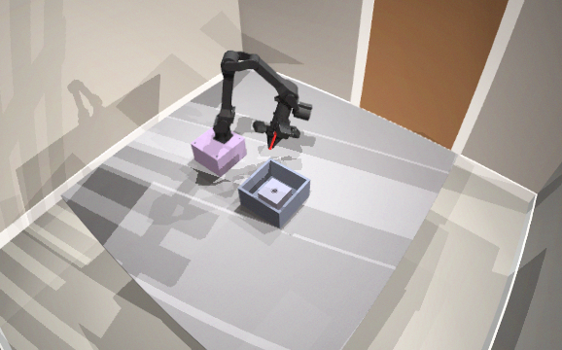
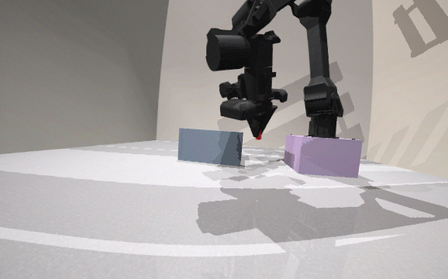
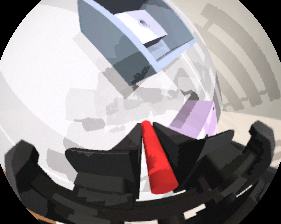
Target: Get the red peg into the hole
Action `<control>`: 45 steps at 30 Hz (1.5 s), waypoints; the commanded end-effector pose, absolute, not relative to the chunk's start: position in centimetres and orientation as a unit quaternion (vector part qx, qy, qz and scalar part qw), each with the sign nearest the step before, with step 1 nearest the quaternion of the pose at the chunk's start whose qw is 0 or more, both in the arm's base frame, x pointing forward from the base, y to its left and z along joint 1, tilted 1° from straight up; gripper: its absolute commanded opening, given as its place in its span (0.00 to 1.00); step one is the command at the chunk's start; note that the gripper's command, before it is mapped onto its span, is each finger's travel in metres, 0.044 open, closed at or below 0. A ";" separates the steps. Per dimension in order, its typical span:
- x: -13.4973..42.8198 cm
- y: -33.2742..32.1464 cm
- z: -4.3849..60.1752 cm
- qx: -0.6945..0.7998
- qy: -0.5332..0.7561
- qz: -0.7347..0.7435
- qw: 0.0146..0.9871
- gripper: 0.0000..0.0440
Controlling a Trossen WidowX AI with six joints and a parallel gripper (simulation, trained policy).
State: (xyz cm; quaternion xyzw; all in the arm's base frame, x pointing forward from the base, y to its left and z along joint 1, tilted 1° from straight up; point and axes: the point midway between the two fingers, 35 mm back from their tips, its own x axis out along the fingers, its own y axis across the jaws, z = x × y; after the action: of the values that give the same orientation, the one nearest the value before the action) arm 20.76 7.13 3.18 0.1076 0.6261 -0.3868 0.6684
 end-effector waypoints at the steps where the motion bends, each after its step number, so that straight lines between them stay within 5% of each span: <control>1: 21.9 6.6 4.8 0.116 0.613 -0.394 0.675 0.00; 21: 27.5 -0.2 8.1 0.194 0.550 -0.456 0.672 0.00; 45: 32.8 -8.7 4.2 0.232 0.562 -0.416 0.676 0.00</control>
State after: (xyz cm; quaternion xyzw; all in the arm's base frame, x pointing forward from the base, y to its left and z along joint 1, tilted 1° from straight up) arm 32.37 -8.22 5.13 0.2326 0.5538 -0.4282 0.6751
